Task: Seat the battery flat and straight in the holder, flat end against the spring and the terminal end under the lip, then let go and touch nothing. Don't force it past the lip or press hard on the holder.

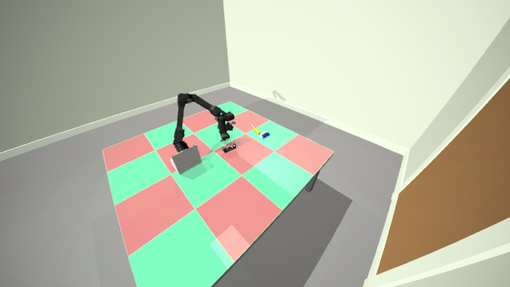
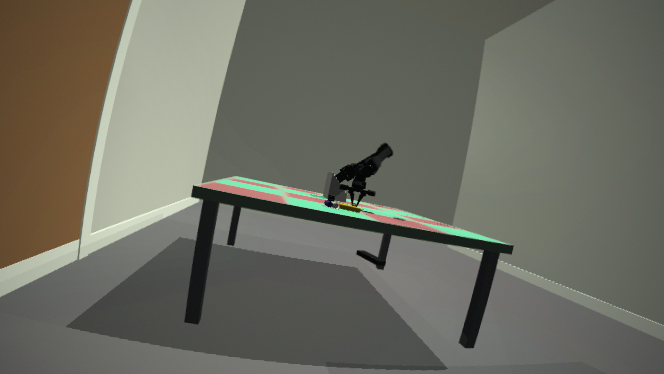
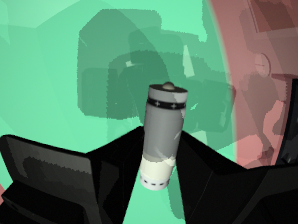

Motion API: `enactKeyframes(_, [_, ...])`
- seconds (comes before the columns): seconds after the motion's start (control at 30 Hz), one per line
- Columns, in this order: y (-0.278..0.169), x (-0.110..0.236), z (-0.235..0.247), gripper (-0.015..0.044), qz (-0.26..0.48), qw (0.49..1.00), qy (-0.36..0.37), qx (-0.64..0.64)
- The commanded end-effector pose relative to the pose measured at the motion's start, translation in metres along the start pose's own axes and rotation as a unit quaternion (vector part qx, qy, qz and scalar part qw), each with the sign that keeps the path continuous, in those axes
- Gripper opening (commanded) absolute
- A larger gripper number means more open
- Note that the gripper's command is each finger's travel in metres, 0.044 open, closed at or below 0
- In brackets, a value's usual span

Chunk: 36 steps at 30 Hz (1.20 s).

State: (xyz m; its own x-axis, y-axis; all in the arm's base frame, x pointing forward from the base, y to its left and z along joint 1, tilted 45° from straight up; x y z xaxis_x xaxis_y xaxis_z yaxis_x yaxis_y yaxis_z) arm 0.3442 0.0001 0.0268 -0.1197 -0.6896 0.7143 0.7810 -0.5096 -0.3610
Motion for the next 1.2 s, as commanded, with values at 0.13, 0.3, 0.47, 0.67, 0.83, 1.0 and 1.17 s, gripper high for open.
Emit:
enactKeyframes(0.13, [0.001,0.034,0.000,0.0069,0.000,1.000,-0.001,-0.002])
enactKeyframes(0.3, [0.000,0.050,-0.001,0.0069,0.000,1.000,0.000,-0.007])
enactKeyframes(0.47, [0.005,0.052,-0.011,0.0069,-0.002,0.991,-0.002,-0.133])
enactKeyframes(0.67, [0.011,0.056,-0.026,0.0069,-0.005,0.953,-0.003,-0.304])
enactKeyframes(0.83, [0.016,0.059,-0.038,0.0069,-0.007,0.899,-0.003,-0.439])
enactKeyframes(1.0, [0.019,0.062,-0.050,0.0069,-0.008,0.827,-0.003,-0.563])
enactKeyframes(1.17, [0.022,0.065,-0.063,0.0069,-0.010,0.738,-0.002,-0.675])
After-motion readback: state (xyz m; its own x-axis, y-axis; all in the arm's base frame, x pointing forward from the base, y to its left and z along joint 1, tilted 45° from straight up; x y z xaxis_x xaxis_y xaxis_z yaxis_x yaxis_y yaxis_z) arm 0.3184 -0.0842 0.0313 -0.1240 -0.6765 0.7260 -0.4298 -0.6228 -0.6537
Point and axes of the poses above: the point midway between the two fingers, 35 mm back from their tips, its own x axis back along the fingers, its own z axis across the jaws, y = z × x, the point moved 6 cm from there along x, back along the fingers, and after that the axes turned 10 degrees about -x, right-handed, at the moved point
